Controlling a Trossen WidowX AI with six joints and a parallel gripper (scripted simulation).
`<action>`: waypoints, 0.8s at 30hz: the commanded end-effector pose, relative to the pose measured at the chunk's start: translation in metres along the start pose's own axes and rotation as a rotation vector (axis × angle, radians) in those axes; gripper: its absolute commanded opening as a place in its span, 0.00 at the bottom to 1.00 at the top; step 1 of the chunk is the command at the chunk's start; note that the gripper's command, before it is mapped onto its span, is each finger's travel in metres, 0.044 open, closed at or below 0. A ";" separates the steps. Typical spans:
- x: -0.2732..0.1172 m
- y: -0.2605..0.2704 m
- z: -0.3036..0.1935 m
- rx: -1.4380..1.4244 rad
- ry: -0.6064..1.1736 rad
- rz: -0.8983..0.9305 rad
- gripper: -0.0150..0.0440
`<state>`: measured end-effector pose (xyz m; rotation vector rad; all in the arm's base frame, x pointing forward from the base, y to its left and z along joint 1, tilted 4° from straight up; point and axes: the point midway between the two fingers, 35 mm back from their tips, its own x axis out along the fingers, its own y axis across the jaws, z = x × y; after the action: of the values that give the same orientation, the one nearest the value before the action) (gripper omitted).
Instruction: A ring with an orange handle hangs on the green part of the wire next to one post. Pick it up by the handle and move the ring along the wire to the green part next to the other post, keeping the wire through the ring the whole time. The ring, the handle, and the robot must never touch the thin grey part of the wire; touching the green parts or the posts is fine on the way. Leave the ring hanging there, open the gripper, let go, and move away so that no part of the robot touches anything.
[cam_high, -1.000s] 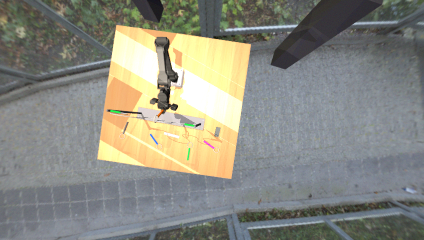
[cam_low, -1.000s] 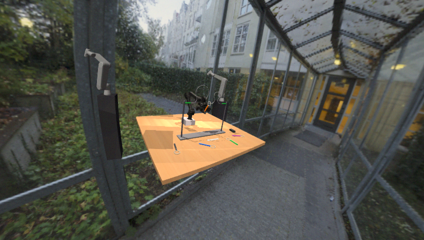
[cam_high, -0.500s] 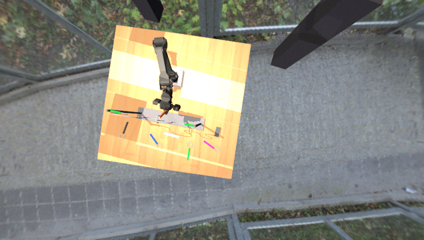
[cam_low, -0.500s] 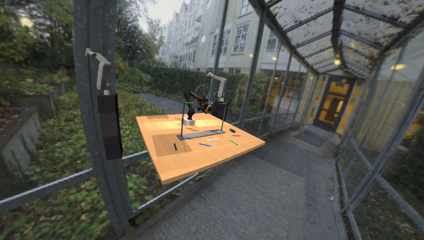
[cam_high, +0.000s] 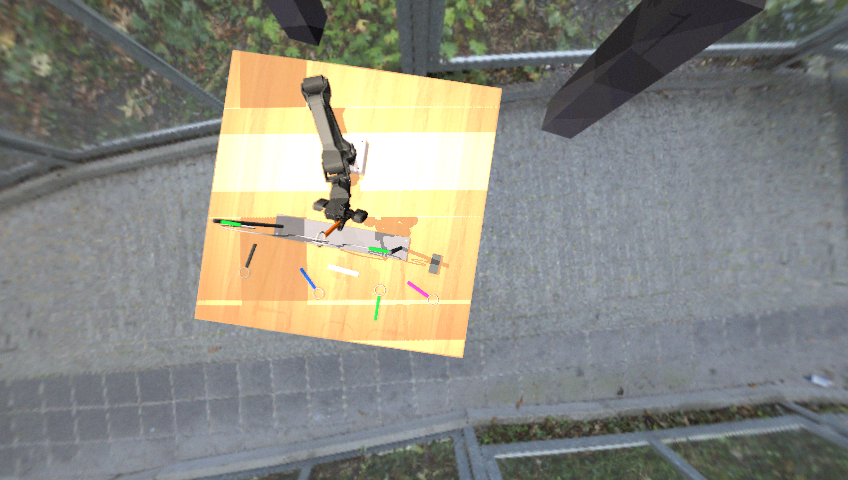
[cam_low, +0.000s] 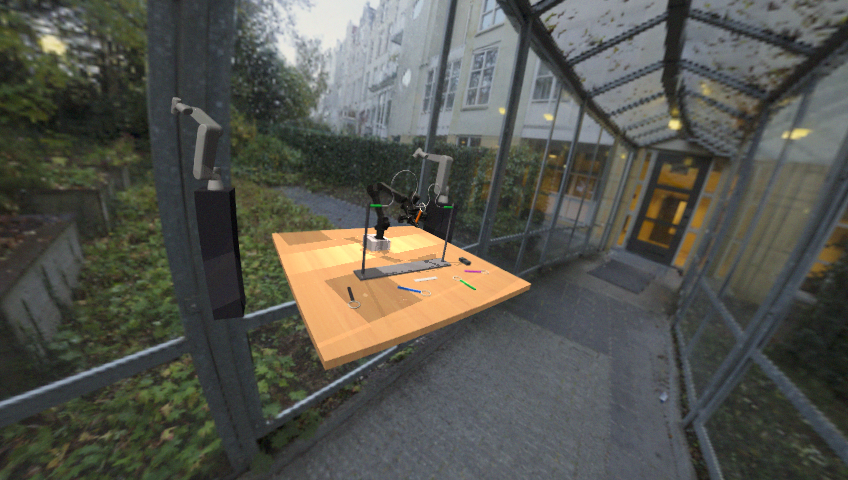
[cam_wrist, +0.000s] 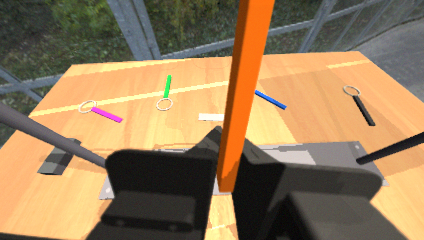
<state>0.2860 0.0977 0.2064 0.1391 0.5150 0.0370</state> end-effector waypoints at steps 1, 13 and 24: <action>-0.002 0.011 0.005 0.052 -0.003 0.027 0.00; -0.010 0.049 0.010 0.261 0.023 0.148 0.00; -0.022 0.083 0.024 0.477 0.049 0.271 0.00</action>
<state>0.2782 0.1661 0.2392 0.6062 0.5469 0.1587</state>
